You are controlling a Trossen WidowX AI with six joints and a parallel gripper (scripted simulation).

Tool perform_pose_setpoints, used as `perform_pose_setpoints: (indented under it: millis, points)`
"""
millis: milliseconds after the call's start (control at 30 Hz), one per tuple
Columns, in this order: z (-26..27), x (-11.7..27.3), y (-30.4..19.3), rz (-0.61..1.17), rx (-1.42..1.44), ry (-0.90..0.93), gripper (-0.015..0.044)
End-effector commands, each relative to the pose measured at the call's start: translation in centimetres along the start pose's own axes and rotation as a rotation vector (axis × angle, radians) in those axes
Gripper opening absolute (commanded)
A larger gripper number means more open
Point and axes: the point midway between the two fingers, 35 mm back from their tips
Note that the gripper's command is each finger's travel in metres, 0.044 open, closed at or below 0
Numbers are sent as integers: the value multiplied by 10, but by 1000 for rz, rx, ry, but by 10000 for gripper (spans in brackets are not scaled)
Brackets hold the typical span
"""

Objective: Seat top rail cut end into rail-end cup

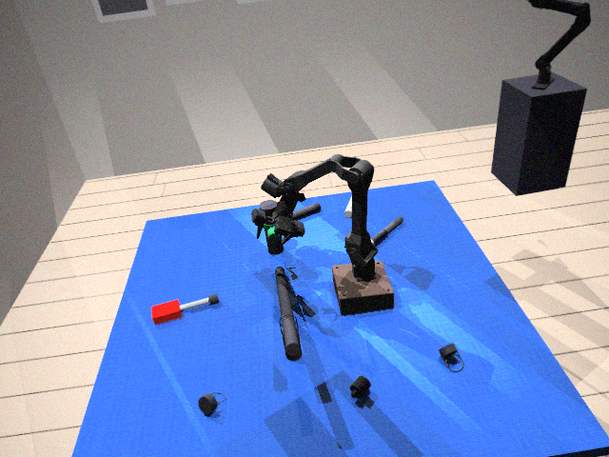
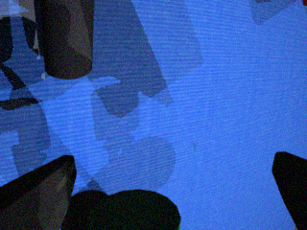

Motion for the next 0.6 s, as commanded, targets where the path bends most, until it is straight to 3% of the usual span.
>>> perform_pose_setpoints:
  millis: [0,133,567]
  points:
    - [-2,8,10,2,-7,4,440]
    - [-4,7,10,2,-49,0,440]
    - [-26,53,86,62,-1027,-2,440]
Point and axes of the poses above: the point midway between the two fingers, 35 mm back from their tips, its own x axis back along the fingers, its own z axis across the jaws, y = z × x, and after that the axes turned 5 degrees about -x, right-handed
